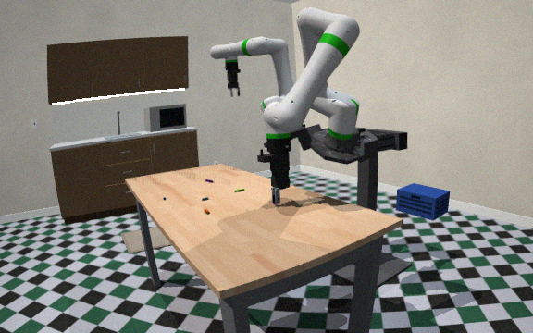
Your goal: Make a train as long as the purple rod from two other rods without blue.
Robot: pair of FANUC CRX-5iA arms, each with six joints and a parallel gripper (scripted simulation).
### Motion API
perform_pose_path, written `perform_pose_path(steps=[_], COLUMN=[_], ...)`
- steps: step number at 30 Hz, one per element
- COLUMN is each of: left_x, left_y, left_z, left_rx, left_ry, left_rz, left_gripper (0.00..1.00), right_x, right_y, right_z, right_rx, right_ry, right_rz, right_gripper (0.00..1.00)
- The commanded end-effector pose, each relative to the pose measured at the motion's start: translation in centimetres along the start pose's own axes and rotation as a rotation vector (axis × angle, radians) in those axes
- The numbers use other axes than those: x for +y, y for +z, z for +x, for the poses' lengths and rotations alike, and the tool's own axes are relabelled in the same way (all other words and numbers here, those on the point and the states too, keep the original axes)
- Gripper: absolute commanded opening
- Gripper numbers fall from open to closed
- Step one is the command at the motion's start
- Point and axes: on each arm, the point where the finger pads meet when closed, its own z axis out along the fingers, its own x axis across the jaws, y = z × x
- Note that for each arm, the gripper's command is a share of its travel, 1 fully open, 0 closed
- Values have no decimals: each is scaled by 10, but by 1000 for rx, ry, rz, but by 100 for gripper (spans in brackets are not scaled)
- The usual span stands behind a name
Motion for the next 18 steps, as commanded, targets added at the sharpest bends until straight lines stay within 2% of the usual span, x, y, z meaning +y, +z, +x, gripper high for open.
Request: perform_pose_path(steps=[1,18], left_x=[-1,-1], left_y=[2,7], left_z=[0,0], left_rx=[0,0], left_ry=[0,0], left_rz=[1,1], left_gripper=[24,24], right_x=[0,0], right_y=[-1,-1], right_z=[0,0], right_rx=[0,0], right_ry=[0,0], right_rz=[-2,-2], right_gripper=[100,100])
